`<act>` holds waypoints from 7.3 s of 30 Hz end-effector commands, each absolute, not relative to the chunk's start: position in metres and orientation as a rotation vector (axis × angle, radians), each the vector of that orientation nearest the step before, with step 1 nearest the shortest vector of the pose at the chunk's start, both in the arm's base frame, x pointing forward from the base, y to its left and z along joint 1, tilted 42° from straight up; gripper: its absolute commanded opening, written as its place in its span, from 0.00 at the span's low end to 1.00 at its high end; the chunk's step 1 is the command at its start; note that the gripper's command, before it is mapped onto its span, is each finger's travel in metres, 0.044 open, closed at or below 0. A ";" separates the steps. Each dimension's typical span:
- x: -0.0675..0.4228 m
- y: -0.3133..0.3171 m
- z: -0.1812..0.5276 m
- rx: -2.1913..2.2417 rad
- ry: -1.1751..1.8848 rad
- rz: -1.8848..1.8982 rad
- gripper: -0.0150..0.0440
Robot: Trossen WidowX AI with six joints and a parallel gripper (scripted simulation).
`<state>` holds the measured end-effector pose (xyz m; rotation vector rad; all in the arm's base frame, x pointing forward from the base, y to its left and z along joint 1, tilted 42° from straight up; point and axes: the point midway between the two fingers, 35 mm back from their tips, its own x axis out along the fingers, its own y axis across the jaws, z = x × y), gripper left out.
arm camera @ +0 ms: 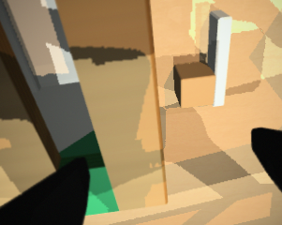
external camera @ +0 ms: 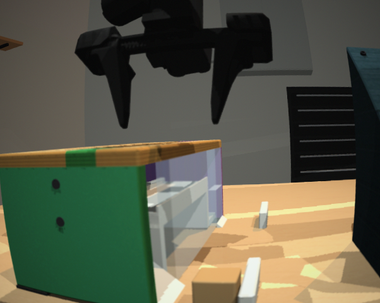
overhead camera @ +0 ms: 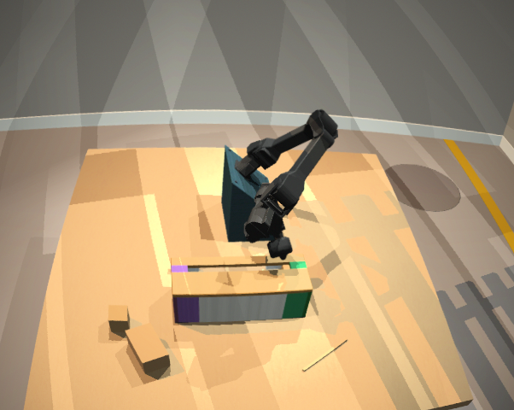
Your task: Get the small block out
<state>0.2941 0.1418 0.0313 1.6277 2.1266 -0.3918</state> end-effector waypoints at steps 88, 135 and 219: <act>0.225 0.220 0.005 -2.069 -0.809 1.488 0.74; 0.214 0.260 -0.037 -2.066 -0.809 1.489 0.37; 0.221 0.187 0.037 -0.200 0.752 1.133 0.25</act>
